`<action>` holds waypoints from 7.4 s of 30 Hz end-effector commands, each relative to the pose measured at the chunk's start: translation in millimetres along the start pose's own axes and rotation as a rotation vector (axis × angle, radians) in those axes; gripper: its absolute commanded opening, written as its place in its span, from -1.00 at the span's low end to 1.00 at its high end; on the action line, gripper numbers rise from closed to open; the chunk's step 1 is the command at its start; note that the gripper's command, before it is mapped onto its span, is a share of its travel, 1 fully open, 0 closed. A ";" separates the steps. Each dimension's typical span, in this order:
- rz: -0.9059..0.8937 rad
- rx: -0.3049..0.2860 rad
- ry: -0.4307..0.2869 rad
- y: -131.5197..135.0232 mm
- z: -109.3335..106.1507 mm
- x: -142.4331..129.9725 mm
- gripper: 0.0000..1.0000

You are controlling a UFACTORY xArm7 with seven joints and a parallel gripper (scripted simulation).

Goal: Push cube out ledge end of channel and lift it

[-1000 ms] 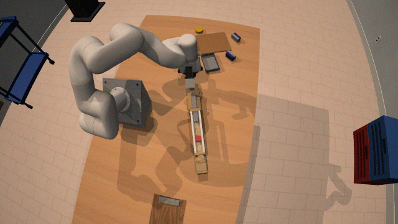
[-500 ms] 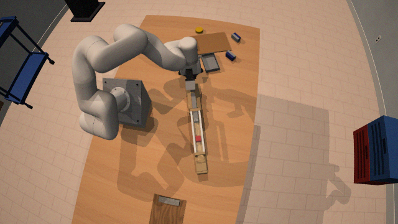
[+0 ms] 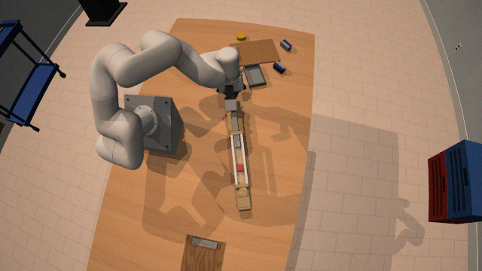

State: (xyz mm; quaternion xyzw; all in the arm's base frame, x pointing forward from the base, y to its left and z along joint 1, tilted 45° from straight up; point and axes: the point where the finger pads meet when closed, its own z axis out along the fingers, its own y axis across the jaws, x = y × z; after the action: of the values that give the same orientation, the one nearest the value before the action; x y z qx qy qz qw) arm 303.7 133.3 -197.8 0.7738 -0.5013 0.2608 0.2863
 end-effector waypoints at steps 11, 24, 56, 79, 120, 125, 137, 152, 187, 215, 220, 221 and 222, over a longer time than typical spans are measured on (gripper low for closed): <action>0.000 0.004 -0.003 -1.3 -1.6 -0.8 -1.00; 0.000 0.004 -0.003 -1.4 -1.6 5.3 -1.00; 0.000 0.004 -0.003 -1.7 -1.5 64.3 -1.00; 0.000 0.004 -0.003 -2.1 -1.3 124.0 -1.00; 0.000 0.004 -0.003 -2.3 -1.2 158.2 -1.00; 0.000 0.004 -0.003 -2.3 -1.2 158.2 -0.24; 0.000 0.004 -0.003 -2.3 -1.2 158.2 -0.24; 0.000 0.004 -0.003 -2.3 -1.2 158.2 -0.24; 0.000 0.007 0.000 -4.7 -73.7 81.2 -1.00; 0.000 0.004 -0.003 -2.9 -14.8 59.1 -1.00; 0.000 0.004 -0.003 -2.9 -3.9 59.1 -1.00; 0.000 0.004 -0.003 -2.9 -2.6 59.1 -1.00; 0.000 0.004 -0.003 -2.9 -1.7 59.1 -1.00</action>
State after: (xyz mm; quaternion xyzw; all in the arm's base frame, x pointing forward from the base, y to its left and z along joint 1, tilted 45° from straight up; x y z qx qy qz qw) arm 326.3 96.9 -155.2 0.7734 -0.5015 0.2607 0.2870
